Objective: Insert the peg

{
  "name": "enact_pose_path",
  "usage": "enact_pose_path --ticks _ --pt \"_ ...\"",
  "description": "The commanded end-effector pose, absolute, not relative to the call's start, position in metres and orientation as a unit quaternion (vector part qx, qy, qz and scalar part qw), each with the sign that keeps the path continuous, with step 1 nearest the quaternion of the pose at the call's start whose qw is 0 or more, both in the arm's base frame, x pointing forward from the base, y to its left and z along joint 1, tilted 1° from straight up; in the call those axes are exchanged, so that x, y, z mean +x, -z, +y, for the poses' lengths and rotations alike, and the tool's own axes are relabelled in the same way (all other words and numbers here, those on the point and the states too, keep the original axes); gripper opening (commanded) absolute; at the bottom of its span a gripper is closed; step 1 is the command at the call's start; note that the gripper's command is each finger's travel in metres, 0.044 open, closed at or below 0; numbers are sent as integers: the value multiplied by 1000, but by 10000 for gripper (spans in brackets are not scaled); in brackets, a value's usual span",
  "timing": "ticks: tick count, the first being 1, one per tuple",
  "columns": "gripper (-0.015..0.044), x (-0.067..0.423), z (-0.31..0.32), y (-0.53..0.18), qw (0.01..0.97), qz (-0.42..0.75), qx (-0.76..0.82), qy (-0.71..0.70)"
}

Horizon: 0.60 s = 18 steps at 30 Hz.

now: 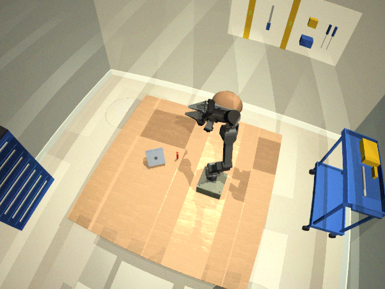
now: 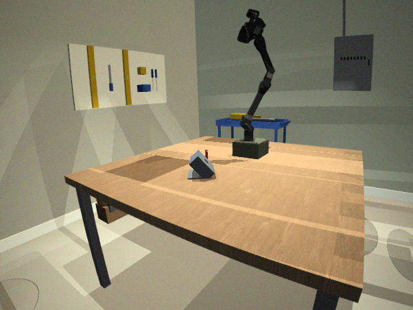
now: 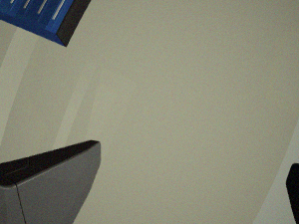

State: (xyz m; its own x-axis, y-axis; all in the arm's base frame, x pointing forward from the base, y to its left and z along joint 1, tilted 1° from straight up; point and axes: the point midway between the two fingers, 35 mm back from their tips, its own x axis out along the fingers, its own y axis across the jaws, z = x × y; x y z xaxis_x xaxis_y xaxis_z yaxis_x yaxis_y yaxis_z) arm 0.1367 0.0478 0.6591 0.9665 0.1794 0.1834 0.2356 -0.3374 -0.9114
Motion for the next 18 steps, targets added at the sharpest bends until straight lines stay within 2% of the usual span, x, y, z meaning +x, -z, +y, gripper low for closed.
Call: enact_pose_path --ticks 1,6,18 --pt "426 137 48 -659 563 -127 -816 25" --pt "440 139 39 -658 598 -136 -790 27" --pt "440 179 -41 -636 717 -96 -689 45"
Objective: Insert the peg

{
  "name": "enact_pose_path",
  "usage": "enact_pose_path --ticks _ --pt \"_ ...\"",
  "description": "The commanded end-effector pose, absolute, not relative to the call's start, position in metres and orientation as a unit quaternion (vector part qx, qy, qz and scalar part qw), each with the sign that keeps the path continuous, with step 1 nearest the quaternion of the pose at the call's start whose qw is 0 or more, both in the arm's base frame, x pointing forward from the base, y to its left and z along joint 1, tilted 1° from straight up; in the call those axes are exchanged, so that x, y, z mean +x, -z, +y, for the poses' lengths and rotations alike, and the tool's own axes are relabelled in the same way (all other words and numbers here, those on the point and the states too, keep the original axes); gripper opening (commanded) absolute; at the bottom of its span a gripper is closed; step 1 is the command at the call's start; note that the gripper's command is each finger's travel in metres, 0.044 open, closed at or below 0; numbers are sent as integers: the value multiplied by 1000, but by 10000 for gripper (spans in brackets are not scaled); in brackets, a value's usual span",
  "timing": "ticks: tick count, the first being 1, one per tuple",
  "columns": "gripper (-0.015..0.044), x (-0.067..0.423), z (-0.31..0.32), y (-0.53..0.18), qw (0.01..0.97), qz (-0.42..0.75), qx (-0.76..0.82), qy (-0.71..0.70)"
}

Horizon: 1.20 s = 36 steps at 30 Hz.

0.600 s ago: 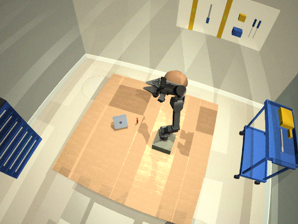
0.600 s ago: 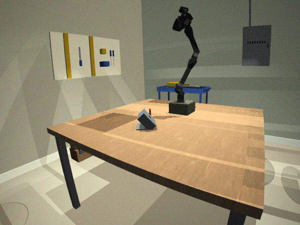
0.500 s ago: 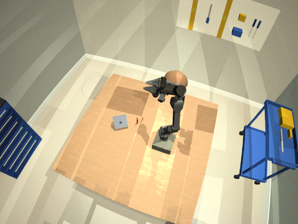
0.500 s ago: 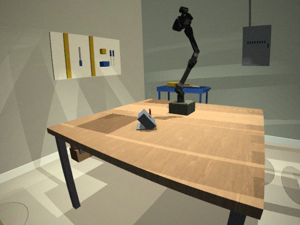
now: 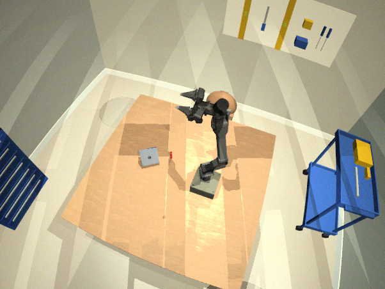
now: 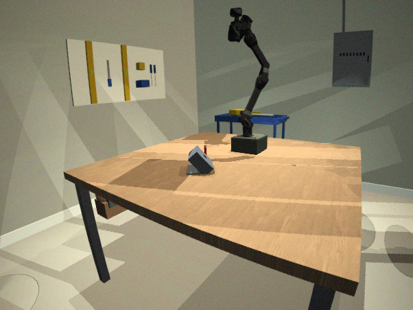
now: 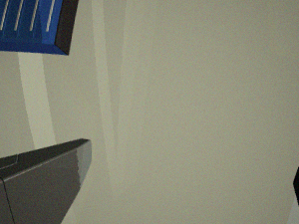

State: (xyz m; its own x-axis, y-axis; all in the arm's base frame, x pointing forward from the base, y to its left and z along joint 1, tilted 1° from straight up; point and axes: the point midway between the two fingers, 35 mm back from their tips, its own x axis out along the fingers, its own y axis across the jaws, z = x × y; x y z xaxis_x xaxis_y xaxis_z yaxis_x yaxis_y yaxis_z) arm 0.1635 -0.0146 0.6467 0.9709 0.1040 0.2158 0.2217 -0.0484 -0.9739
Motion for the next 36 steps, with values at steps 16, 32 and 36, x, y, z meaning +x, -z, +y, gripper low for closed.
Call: enact_pose_path --ticks 16,32,36 --pt "440 255 -148 -550 870 23 -491 41" --pt "440 318 -207 -417 935 191 -296 30" --pt "440 328 -214 -378 938 240 -250 27"
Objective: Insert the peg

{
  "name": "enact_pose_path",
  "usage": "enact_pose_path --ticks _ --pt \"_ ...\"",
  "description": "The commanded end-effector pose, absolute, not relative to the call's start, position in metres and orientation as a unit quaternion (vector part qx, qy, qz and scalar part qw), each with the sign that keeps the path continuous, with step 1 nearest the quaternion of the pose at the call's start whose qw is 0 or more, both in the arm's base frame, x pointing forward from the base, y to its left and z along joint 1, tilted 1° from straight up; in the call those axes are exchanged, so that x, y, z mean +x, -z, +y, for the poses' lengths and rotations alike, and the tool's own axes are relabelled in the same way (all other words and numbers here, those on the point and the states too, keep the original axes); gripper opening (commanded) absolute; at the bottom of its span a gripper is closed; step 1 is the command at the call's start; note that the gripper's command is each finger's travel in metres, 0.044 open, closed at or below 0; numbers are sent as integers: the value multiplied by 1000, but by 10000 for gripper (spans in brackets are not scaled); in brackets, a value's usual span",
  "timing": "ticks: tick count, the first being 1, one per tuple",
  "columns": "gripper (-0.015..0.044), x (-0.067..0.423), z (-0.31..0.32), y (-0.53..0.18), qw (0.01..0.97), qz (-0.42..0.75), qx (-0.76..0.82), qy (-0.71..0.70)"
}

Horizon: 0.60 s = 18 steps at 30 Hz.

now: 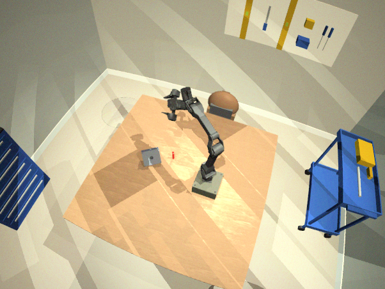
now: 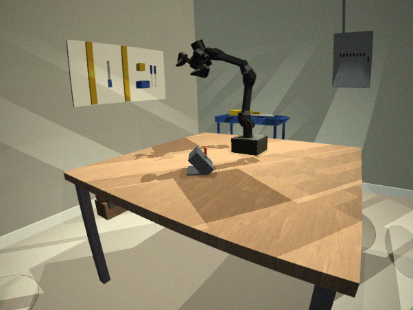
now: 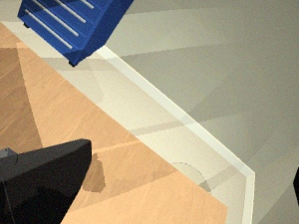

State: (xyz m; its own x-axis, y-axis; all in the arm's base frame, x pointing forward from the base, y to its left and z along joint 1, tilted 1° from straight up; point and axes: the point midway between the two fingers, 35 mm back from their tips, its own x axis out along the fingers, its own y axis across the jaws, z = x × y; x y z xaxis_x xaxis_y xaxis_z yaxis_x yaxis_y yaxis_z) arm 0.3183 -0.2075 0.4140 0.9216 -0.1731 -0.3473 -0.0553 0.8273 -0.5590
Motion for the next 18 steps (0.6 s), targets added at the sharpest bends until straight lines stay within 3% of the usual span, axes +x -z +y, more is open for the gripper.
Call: enact_pose_path --ticks 1,18 --pt "440 331 -216 -368 937 252 -239 26" --pt "440 338 -210 -201 878 471 -82 18"
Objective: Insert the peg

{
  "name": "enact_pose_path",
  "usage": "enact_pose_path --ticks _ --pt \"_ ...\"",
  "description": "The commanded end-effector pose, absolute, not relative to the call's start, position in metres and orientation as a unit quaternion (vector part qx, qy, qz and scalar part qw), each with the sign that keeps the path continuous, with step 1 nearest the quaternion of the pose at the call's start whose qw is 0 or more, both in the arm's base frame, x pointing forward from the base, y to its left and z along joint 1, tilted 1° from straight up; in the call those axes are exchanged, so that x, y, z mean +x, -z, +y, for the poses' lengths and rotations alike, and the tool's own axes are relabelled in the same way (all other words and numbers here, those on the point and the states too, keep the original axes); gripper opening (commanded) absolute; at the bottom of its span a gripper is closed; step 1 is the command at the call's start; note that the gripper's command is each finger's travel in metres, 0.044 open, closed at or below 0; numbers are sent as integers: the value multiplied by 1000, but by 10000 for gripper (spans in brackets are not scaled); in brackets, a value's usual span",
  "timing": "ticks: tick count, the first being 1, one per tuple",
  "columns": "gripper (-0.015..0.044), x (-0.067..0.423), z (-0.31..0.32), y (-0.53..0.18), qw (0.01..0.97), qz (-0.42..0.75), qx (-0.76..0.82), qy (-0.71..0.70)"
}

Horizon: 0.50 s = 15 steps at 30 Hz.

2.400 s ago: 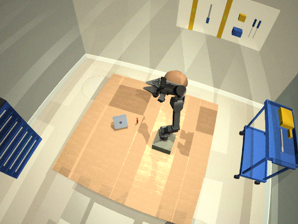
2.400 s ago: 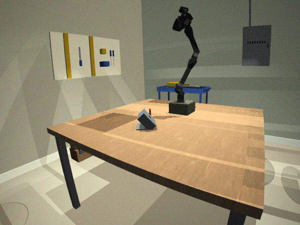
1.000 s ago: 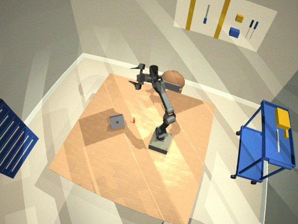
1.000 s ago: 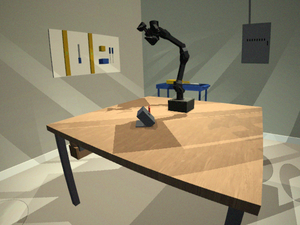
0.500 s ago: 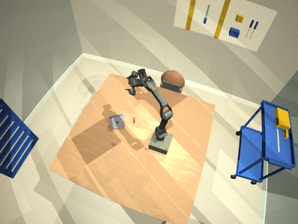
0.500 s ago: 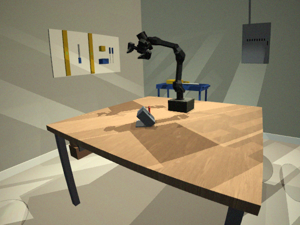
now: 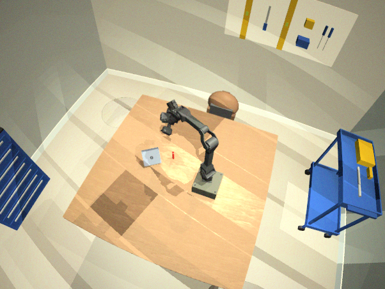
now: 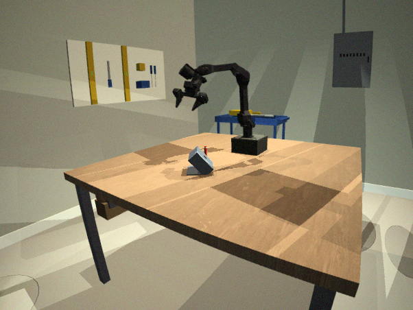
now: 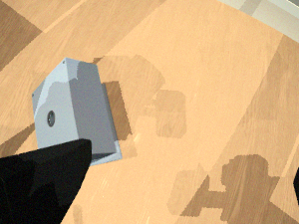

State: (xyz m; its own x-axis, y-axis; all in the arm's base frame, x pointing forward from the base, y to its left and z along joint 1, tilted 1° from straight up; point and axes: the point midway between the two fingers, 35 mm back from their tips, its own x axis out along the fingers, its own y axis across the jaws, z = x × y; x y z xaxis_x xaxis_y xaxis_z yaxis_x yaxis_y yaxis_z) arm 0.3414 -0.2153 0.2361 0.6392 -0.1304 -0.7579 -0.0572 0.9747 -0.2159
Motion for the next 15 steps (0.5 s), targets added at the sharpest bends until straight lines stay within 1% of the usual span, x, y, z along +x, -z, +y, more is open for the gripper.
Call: enact_pose_path --ticks 1,15 --pt "440 337 -209 -192 872 484 -75 17" --pt "440 300 -176 -86 764 645 -10 19"
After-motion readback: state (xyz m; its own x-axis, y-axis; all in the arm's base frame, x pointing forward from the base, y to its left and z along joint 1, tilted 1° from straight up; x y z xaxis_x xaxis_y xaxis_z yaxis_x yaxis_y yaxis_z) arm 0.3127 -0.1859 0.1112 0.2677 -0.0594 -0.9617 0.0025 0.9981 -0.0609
